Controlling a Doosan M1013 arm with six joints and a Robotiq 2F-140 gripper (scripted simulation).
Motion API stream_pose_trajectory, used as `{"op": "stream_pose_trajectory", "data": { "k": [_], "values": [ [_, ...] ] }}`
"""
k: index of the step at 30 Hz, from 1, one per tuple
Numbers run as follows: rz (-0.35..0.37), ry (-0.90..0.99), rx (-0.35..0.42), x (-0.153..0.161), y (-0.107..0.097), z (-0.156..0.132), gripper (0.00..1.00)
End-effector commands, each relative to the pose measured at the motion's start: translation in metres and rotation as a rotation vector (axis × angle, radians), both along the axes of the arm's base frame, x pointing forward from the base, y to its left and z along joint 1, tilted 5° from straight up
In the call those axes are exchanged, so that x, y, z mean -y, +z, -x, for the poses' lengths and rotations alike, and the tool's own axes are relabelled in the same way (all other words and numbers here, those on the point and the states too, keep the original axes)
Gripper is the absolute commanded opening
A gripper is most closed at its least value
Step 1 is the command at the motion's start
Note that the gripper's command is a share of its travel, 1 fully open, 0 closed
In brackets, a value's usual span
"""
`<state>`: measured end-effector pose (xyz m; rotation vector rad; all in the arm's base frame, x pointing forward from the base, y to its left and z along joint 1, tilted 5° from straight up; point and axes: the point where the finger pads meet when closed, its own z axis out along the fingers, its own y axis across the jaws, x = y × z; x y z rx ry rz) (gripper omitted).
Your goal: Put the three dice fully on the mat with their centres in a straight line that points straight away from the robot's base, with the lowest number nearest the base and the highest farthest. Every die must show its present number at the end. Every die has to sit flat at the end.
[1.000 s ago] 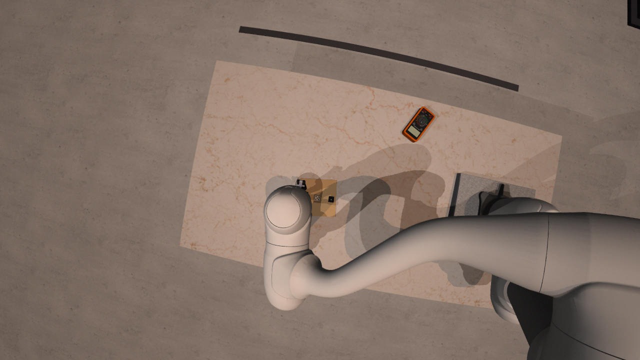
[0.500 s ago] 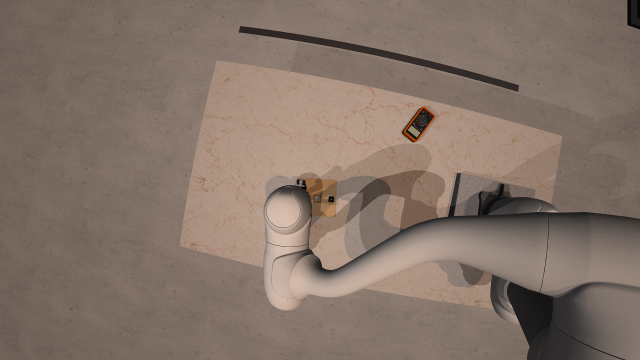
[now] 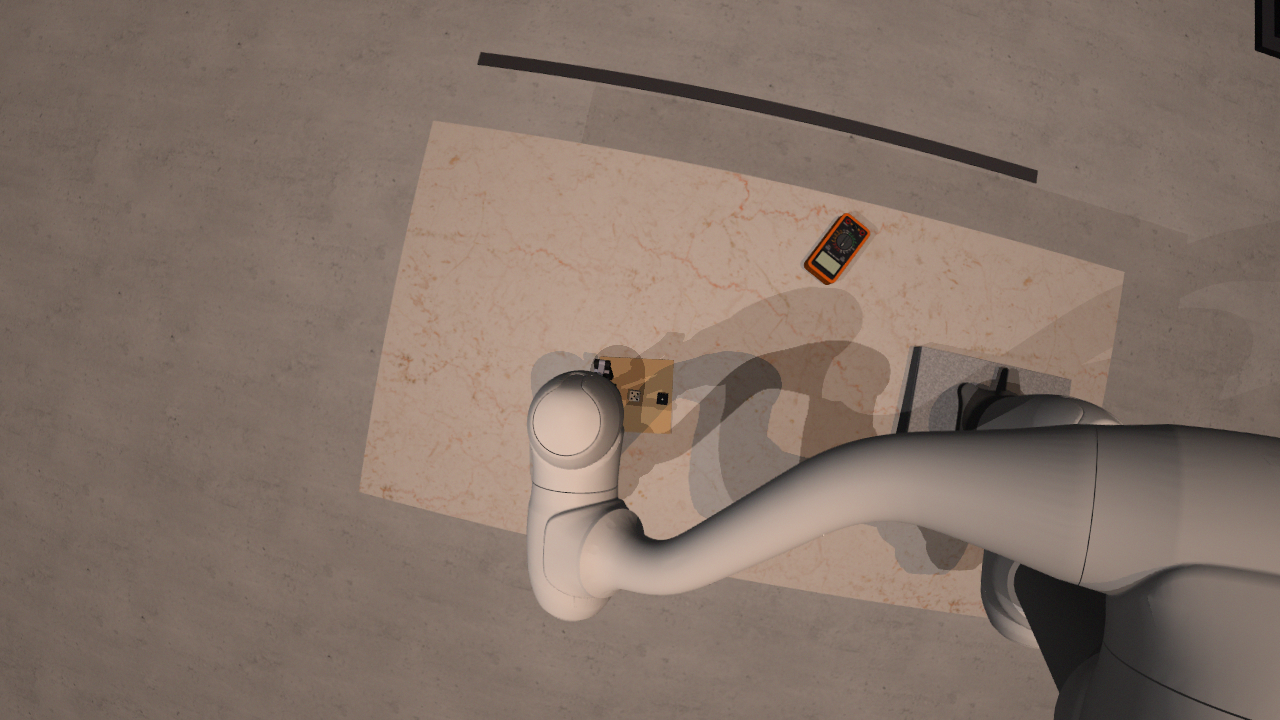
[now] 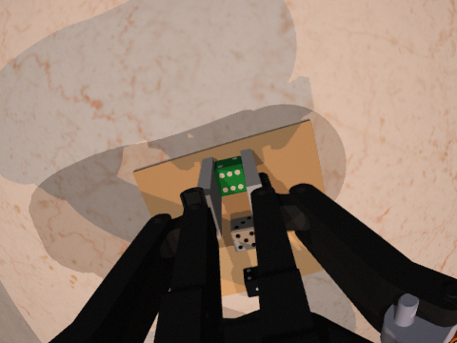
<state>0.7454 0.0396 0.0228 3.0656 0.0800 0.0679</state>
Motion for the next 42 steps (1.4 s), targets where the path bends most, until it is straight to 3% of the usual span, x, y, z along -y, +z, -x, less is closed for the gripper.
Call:
{"op": "stream_pose_trajectory", "data": {
  "k": [1,42],
  "values": [
    [0.0,0.0,0.001,-0.0002,0.001,-0.0005,0.18],
    [0.0,0.0,0.001,0.0001,-0.0034,-0.0007,0.18]
  ]
}}
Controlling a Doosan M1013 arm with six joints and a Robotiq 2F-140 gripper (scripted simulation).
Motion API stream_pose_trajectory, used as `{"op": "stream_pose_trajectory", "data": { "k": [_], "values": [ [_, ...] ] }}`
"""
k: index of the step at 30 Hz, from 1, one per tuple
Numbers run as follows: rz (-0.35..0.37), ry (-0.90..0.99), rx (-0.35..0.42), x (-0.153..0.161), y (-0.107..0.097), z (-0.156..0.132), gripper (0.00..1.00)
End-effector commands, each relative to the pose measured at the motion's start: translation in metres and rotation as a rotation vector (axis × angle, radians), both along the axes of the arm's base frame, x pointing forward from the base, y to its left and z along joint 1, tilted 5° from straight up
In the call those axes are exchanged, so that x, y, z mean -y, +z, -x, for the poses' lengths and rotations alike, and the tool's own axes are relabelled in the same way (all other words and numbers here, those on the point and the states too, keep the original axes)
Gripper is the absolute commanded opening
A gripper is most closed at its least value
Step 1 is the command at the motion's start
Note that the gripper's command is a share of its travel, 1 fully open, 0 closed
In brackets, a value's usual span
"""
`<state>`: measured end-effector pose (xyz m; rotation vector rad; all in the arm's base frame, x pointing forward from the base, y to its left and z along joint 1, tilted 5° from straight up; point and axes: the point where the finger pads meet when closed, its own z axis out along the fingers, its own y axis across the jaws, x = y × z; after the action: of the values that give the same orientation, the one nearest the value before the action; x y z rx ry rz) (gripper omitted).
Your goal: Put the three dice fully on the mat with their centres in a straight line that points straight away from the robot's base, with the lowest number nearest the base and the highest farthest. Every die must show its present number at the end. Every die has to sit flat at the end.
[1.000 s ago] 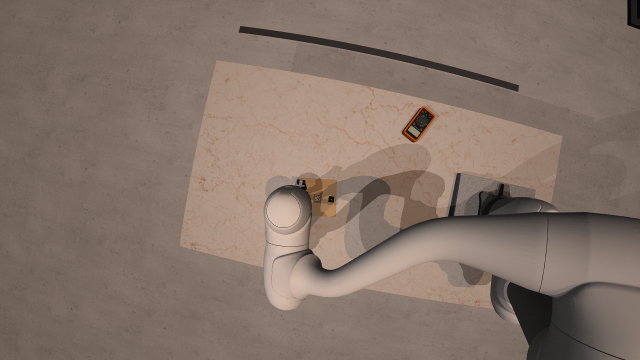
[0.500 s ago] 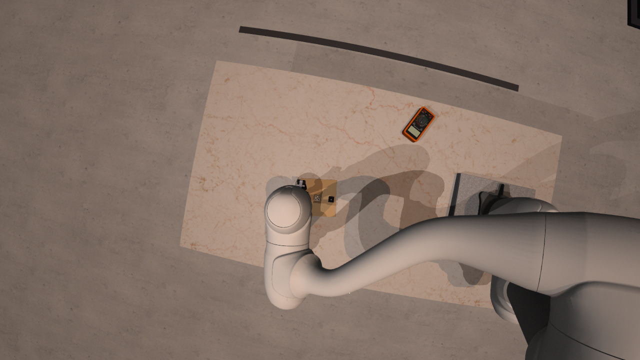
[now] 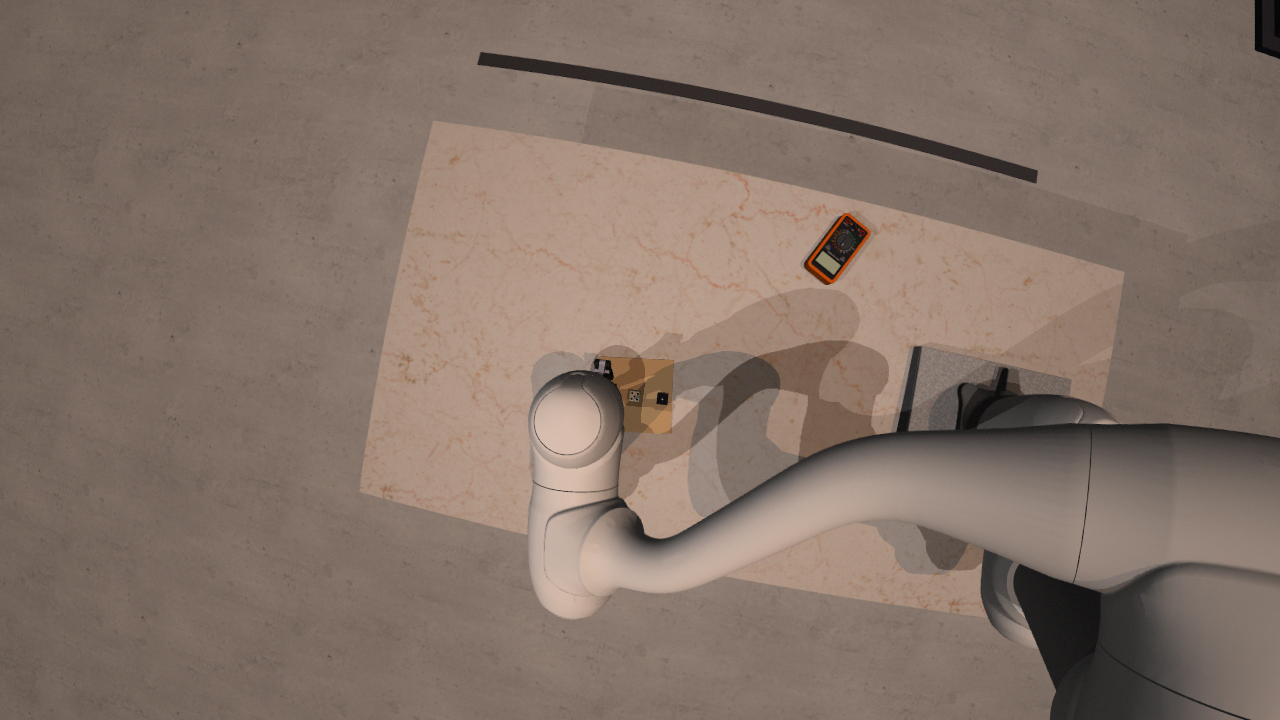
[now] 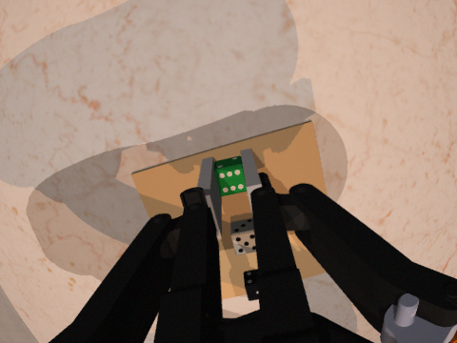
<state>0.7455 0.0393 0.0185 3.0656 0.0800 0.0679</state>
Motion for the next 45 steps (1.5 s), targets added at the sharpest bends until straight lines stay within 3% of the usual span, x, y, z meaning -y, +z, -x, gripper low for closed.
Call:
{"op": "stream_pose_trajectory", "data": {
  "k": [1,21,36,45],
  "values": [
    [0.0,0.0,0.001,-0.0002,0.001,-0.0005,0.18],
    [0.0,0.0,0.001,-0.0002,0.001,-0.0005,0.18],
    [0.0,0.0,0.001,-0.0002,0.001,-0.0005,0.29],
    [0.0,0.0,0.001,-0.0002,0.001,-0.0005,0.29]
  ]
}}
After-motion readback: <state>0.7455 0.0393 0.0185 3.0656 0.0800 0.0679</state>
